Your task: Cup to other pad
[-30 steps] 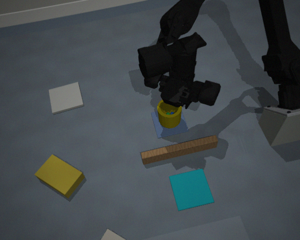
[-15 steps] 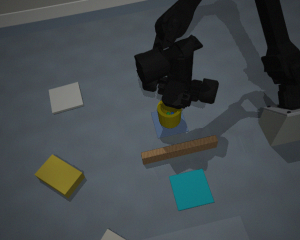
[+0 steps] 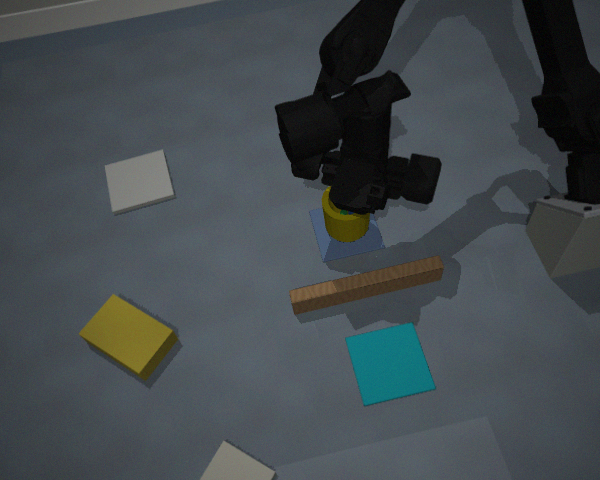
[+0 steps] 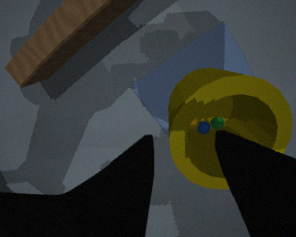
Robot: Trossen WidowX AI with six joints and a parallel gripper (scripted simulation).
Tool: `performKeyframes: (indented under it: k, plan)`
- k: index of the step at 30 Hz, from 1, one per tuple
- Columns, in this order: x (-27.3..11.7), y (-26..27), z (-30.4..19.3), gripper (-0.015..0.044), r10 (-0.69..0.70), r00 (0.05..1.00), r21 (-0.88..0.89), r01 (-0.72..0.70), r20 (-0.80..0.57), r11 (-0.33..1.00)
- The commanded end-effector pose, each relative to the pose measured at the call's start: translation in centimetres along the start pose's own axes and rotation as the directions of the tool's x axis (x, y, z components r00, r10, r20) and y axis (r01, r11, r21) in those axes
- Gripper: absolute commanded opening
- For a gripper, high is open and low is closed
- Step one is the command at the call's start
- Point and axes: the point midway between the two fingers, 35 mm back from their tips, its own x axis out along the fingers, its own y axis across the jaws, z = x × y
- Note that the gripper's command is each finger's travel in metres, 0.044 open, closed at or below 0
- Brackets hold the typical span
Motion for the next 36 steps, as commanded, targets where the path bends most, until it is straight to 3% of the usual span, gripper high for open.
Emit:
performKeyframes:
  k: [1, 26, 36]
  plan:
    - [0.9, 0.2, -0.1, 0.0167, 0.002, 1.0, -0.01, -0.002, -0.007, 1.0]
    - [3.7, 0.3, -0.3, 0.0167, 0.0, 1.0, -0.01, 0.0, -0.01, 1.0]
    - [3.5, 0.2, -0.2, 0.01, -0.001, 1.0, -0.001, 0.001, -0.006, 1.0]
